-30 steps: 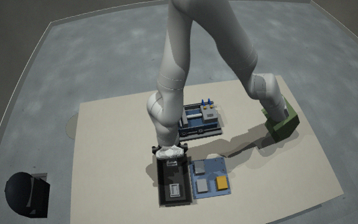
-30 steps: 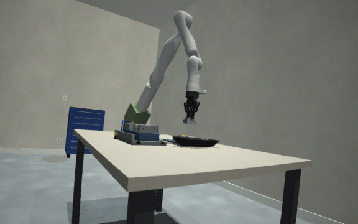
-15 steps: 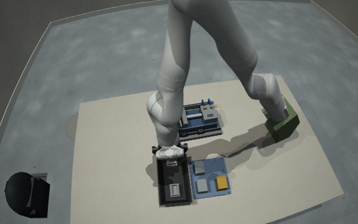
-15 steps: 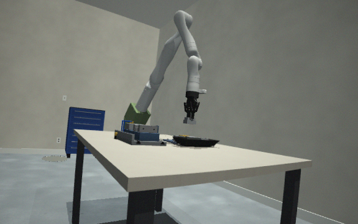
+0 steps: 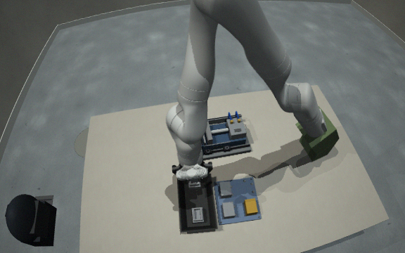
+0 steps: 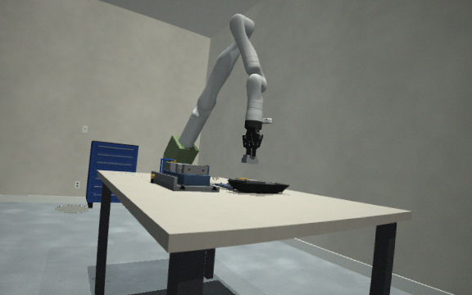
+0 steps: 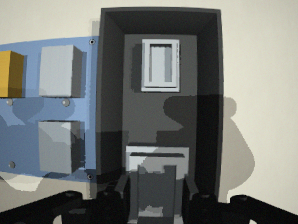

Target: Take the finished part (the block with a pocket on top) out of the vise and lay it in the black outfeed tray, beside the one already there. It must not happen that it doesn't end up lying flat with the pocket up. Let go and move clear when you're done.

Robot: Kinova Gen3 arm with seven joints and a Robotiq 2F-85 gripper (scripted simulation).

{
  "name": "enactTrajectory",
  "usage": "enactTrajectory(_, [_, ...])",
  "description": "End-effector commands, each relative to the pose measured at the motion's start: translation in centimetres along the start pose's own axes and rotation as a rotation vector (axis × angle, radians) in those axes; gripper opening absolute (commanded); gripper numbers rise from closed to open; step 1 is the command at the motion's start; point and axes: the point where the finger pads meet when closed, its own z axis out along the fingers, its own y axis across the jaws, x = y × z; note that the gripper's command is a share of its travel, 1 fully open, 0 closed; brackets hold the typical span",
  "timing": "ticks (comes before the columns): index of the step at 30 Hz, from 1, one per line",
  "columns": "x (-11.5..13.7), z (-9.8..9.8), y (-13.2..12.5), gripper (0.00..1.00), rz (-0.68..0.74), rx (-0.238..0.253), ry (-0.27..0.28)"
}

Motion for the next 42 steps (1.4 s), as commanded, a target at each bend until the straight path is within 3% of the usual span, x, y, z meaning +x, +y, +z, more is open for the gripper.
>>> enactTrajectory(1, [0.2,0.2,0.3,0.00,-0.001,-0.008,0.006])
enactTrajectory(42, [0.3,1.9,0.3,0.00,-0.008,-0.010,0.005])
